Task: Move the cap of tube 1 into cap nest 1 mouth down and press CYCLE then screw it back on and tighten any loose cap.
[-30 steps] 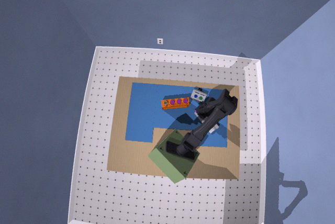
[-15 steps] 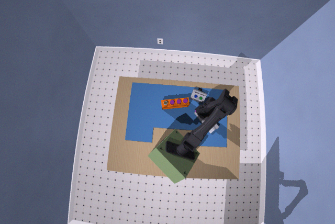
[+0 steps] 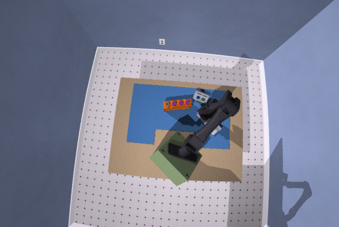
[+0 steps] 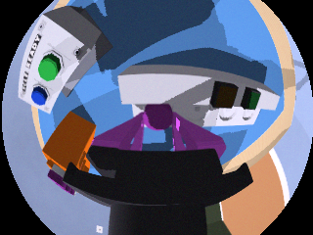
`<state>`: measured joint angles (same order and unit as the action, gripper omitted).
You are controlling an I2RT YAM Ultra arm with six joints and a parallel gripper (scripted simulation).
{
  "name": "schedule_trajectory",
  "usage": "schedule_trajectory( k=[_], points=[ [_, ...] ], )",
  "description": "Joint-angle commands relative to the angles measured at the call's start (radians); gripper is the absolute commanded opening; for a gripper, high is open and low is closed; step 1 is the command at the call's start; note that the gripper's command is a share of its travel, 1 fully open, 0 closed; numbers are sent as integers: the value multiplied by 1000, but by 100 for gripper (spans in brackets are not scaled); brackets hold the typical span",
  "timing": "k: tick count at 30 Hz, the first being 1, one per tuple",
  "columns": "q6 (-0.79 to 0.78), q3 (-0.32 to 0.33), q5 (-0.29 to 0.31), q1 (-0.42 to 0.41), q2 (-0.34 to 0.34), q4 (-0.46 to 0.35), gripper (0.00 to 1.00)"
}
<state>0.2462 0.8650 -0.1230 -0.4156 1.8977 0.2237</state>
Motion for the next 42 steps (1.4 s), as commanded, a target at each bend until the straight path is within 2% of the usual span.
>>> schedule_trajectory(
  k=[1,21,22,36,42],
  points=[
    [-1,2,1,0,-6,4,0],
    [-3,22,3,-3,26,16,0],
    [-3,22,3,-3,26,16,47],
    [-3,22,3,-3,26,16,47],
    [5,-39,-5,9,-101,-50,47]
  ],
)
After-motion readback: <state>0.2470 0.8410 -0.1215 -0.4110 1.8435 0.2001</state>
